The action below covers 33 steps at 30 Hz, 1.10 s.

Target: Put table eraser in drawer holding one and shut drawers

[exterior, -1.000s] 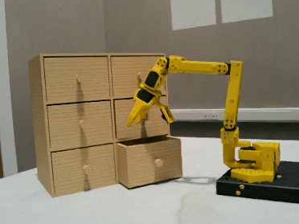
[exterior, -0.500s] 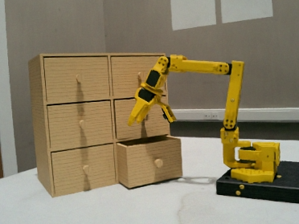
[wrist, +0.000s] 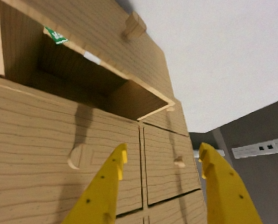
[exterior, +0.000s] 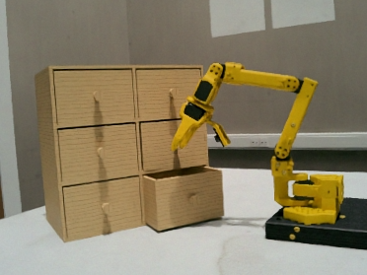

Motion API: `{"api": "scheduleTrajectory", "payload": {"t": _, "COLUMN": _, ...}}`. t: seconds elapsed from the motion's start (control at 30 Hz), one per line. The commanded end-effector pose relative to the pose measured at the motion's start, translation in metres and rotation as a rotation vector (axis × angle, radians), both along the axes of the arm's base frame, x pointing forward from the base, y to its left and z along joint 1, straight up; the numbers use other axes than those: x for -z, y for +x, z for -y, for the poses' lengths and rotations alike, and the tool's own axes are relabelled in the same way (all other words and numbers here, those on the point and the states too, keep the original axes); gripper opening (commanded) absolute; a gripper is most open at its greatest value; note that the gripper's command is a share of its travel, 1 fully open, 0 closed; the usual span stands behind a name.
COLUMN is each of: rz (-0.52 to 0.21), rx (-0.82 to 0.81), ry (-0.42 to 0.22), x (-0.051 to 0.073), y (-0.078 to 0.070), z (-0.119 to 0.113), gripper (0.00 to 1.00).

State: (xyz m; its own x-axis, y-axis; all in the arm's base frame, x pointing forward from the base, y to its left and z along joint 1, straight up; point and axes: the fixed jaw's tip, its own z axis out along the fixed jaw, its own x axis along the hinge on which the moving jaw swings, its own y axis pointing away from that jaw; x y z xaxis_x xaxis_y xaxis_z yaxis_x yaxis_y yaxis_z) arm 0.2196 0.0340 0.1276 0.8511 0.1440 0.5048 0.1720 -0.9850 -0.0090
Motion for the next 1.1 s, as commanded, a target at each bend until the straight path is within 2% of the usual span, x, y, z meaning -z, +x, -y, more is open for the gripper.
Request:
{"api": "scheduleTrajectory", "payload": {"t": 0.0, "rz": -0.012, "rx": -0.011, "ry": 0.006, "x": 0.000, "y": -0.012, "z": -0.003, "gripper": 0.31}}
{"api": "scheduleTrajectory", "payload": {"t": 0.17, "rz": -0.012, "rx": -0.028, "ry": 0.007, "x": 0.000, "y": -0.024, "z": -0.004, "gripper": 0.31}}
{"api": "scheduleTrajectory", "payload": {"t": 0.43, "rz": -0.012, "rx": -0.028, "ry": 0.007, "x": 0.000, "y": -0.024, "z": -0.004, "gripper": 0.31}}
{"api": "scheduleTrajectory", "payload": {"t": 0.63, "rz": -0.013, "rx": -0.029, "ry": 0.009, "x": 0.010, "y": -0.048, "z": 0.001, "gripper": 0.31}}
{"api": "scheduleTrajectory", "payload": {"t": 0.87, "rz": -0.014, "rx": -0.031, "ry": 0.012, "x": 0.028, "y": -0.071, "z": 0.005, "gripper": 0.31}}
{"api": "scheduleTrajectory", "payload": {"t": 1.07, "rz": -0.014, "rx": -0.031, "ry": 0.012, "x": 0.029, "y": -0.072, "z": 0.005, "gripper": 0.31}}
